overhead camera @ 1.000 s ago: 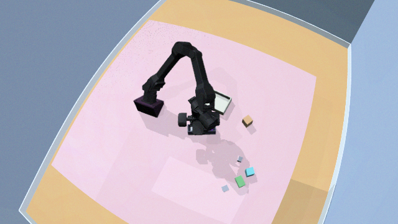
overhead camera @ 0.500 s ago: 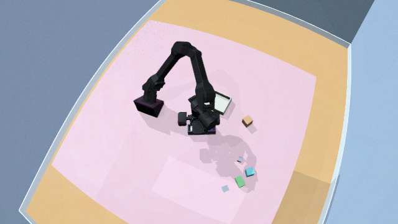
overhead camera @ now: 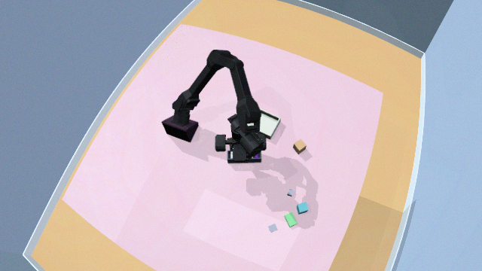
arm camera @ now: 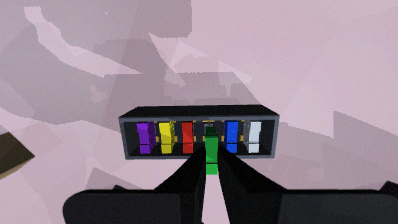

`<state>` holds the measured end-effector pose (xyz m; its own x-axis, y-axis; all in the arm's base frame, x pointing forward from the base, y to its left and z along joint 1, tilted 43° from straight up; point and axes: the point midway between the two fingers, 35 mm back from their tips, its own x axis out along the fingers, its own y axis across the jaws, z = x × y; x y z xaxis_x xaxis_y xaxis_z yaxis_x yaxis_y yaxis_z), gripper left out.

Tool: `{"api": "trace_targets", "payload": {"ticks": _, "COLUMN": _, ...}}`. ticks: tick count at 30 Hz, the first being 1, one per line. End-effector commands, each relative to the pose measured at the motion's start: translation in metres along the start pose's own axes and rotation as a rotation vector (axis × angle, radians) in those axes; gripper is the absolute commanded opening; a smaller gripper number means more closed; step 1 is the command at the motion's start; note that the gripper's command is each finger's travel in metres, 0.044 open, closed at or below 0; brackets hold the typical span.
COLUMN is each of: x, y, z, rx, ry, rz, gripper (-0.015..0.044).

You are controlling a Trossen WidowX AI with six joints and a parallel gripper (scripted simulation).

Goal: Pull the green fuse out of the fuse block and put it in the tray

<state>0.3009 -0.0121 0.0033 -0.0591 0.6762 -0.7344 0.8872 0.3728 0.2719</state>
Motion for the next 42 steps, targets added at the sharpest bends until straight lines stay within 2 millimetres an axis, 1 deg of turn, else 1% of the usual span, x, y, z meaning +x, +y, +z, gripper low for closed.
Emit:
{"api": "trace_targets", "payload": {"ticks": 1, "x": -0.003, "y": 0.0, "z": 0.0, "rx": -0.007, "ry": -0.004, "rz": -0.002, "gripper": 0.0}}
{"api": "trace_targets", "payload": {"ticks": 16, "x": -0.01, "y": 0.0, "z": 0.0, "rx": -0.006, "ry": -0.003, "rz": -0.001, "gripper": 0.0}}
{"api": "trace_targets", "payload": {"ticks": 29, "x": -0.031, "y": 0.0, "z": 0.0, "rx": -0.005, "ry": -0.004, "rz": -0.002, "gripper": 0.0}}
{"api": "trace_targets", "payload": {"ticks": 33, "x": -0.032, "y": 0.001, "z": -0.001, "rx": -0.005, "ry": -0.004, "rz": -0.002, "gripper": 0.0}}
{"api": "trace_targets", "payload": {"ticks": 35, "x": -0.032, "y": 0.008, "z": -0.007, "rx": -0.004, "ry": -0.007, "rz": -0.003, "gripper": 0.0}}
{"api": "trace_targets", "payload": {"ticks": 42, "x": -0.033, "y": 0.041, "z": -0.048, "rx": -0.002, "ry": -0.017, "rz": -0.005, "gripper": 0.0}}
